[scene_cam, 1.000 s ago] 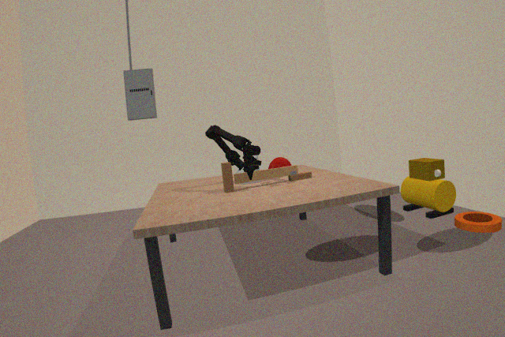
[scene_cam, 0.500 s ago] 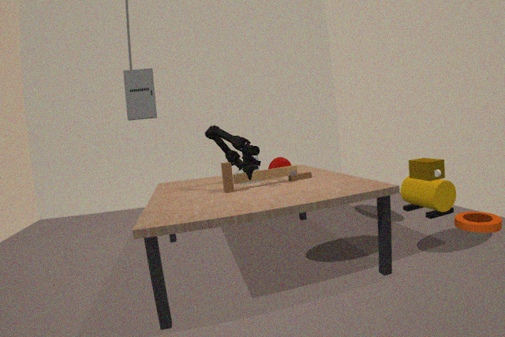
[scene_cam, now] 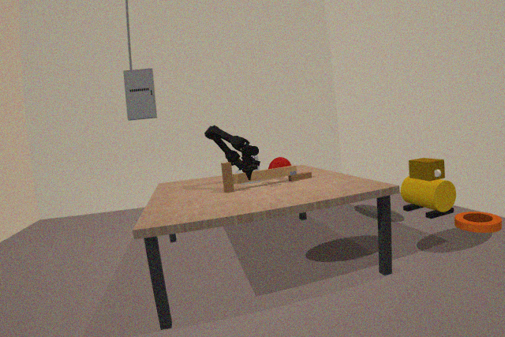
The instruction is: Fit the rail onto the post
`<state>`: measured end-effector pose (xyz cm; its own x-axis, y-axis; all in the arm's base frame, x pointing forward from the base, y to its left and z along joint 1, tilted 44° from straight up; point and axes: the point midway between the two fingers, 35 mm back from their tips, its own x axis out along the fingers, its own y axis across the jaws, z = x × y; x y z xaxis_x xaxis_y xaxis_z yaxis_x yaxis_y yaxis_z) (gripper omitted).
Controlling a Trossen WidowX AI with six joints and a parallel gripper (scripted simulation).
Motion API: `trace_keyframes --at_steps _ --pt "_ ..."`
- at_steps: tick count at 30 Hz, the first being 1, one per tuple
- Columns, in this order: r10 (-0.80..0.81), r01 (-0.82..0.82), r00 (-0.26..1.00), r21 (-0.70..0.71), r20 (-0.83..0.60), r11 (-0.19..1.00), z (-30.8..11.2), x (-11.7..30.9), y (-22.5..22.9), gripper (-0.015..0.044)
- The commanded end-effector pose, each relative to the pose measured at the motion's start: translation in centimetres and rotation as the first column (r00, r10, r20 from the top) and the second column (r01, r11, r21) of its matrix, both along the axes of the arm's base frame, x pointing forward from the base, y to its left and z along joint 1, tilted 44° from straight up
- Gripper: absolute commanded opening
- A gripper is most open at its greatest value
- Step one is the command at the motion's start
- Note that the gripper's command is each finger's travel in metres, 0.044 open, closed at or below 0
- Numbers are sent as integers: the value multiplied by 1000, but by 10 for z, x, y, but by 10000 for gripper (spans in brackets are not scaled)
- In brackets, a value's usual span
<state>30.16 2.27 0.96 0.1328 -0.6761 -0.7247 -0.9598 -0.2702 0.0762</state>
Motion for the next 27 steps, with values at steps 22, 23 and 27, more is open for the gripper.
trace_keyframes --at_steps 22,23,27 --pt "7 -7 1000 1 8 1000 9 2 -3 0" --pt "7 -7 1000 1 8 1000 9 2 -3 0" --pt "7 -7 1000 1 8 1000 10 3 -4 0"
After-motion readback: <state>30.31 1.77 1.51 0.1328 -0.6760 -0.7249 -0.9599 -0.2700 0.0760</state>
